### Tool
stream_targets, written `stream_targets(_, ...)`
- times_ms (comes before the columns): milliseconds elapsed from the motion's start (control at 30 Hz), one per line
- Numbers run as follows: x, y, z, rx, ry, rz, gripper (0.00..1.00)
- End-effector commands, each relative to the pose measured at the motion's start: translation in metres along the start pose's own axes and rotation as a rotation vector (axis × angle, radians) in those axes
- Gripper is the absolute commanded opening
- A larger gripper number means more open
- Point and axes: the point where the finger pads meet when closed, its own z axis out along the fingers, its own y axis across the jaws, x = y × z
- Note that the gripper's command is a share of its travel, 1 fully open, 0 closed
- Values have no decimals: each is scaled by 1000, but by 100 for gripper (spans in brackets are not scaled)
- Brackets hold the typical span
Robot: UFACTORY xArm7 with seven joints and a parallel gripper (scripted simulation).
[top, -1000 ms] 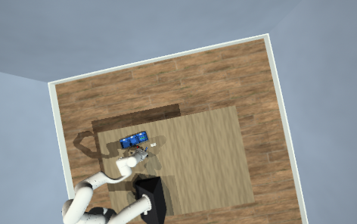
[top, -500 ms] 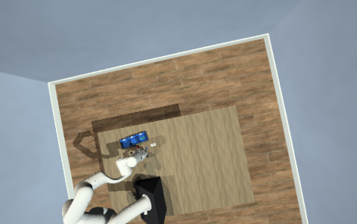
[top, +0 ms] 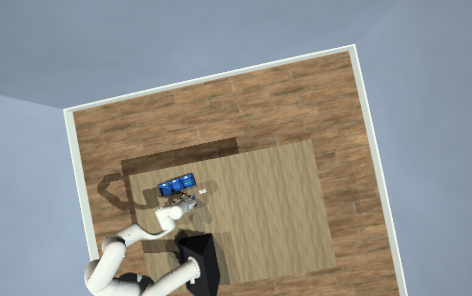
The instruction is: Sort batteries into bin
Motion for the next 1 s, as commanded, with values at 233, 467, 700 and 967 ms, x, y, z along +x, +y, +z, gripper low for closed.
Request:
stream_targets(233,-4,0,33,-1,-7,0,23)
stream_targets(467,-4,0,37,-1,-7,0,23)
stream_targets(700,-4,0,44,-1,-7,0,23)
stream_targets(967,-4,0,45,-1,-7,0,23)
